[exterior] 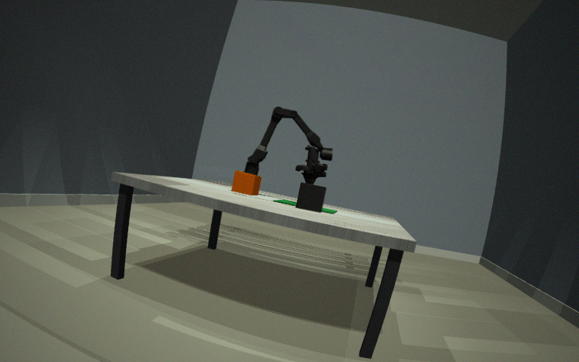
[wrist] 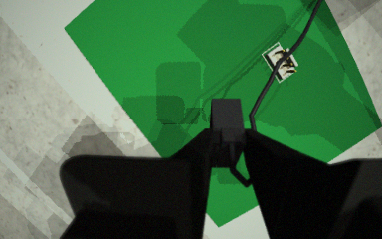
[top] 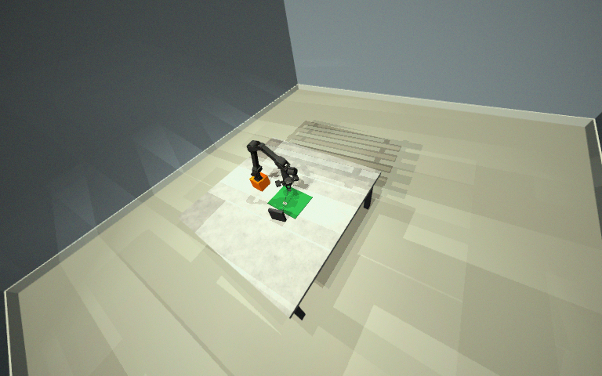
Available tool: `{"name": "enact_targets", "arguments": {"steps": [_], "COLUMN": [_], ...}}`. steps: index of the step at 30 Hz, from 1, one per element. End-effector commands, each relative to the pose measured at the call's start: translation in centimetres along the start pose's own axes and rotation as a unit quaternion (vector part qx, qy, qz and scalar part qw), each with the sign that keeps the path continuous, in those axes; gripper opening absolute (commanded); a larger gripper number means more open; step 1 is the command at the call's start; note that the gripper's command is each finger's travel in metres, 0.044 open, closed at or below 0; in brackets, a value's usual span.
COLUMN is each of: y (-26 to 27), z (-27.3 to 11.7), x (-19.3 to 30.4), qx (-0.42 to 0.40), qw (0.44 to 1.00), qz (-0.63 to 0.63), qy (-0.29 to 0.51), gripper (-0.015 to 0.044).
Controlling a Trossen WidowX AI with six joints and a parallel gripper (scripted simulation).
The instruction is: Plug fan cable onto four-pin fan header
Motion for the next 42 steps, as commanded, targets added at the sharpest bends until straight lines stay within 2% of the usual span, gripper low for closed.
{"name": "enact_targets", "arguments": {"steps": [1, 42], "y": [0.2, 1.5], "z": [0.6, 4.6], "x": [0.4, 4.7], "qx": [0.003, -0.005], "qw": [1.0, 0.972], "qz": [-0.004, -0.038], "qy": [-0.023, -0.23], "gripper": [0.0, 0.0]}}
Point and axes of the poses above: the point midway between the two fingers, 35 mm back from their tips, its own z axis out along the fingers, its own y axis across the jaws, x = y × z, the point moved 10 cm from there along -z, back along the fingers, and after that the axes turned 11 degrees about z, right-handed, at the moved point
